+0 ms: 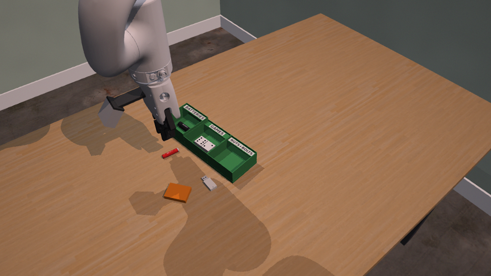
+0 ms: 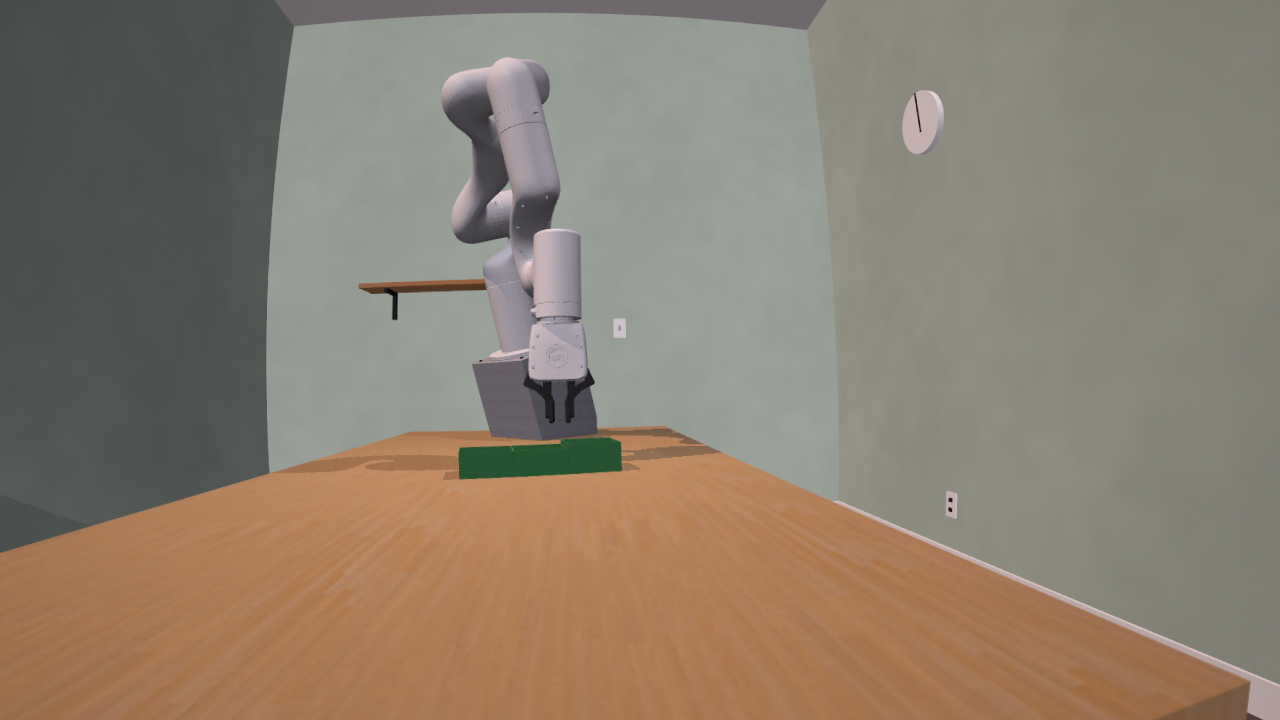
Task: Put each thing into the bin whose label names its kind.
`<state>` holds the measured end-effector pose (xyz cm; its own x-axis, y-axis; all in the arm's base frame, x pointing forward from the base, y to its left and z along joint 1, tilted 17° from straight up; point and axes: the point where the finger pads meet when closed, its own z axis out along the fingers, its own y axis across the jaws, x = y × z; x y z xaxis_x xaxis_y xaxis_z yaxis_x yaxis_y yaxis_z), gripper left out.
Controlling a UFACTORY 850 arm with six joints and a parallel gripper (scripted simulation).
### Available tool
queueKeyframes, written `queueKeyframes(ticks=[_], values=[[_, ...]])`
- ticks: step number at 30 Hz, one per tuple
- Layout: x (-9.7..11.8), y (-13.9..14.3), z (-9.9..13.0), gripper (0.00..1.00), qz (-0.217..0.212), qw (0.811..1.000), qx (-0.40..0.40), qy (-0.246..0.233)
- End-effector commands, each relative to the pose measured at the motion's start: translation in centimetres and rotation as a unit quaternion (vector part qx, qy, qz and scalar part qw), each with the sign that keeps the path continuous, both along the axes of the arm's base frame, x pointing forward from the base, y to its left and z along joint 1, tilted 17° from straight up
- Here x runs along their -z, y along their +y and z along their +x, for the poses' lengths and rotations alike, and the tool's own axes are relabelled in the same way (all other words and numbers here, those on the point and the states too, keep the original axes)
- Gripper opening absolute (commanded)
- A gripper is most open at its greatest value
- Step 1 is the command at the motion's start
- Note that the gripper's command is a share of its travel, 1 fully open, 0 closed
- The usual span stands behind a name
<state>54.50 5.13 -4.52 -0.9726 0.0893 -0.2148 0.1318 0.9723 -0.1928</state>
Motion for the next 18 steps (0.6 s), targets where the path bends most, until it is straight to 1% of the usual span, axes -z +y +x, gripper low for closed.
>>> queueKeyframes(ticks=[1, 10, 18], values=[[-0.1, 0.0, 0.1, 0.23, 0.0, 1.0, 0.0, -0.001], [-0.1, 0.0, 0.1, 0.23, 0.0, 1.0, 0.0, -0.001], [3.0, -0.7, 0.7, 0.23, 0.0, 1.0, 0.0, 0.0]])
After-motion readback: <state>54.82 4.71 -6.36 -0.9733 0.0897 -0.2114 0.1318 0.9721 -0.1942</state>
